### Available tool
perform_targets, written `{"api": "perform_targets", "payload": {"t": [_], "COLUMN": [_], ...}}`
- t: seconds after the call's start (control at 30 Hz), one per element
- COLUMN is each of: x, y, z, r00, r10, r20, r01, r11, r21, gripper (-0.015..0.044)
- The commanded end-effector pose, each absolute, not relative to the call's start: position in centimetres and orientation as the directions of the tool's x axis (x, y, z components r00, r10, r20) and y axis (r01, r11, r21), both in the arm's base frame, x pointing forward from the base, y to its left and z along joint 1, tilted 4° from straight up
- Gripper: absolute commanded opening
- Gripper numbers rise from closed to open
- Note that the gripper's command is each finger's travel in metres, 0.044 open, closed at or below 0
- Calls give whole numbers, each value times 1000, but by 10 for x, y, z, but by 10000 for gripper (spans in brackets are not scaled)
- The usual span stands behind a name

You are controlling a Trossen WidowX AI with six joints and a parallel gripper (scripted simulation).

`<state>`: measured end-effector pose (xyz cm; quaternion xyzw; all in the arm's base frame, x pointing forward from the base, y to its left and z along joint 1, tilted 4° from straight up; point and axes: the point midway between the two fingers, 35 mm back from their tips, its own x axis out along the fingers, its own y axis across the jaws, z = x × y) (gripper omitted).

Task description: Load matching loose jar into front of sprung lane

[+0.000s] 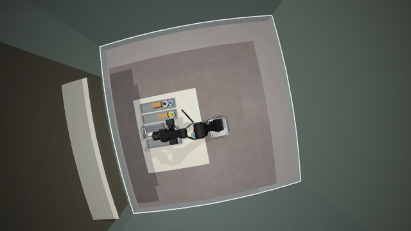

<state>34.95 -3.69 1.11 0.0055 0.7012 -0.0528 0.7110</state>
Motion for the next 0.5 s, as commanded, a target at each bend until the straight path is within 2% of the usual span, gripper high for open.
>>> {"api": "perform_targets", "payload": {"t": [0.0,0.47], "x": [352,350], "y": [-38,-37], "z": [11,11], "r00": [27,27], "r10": [-71,-71], "r20": [-997,-997], "r01": [82,82], "r11": [994,994], "r21": [-69,-69], "gripper": [0,0]}}
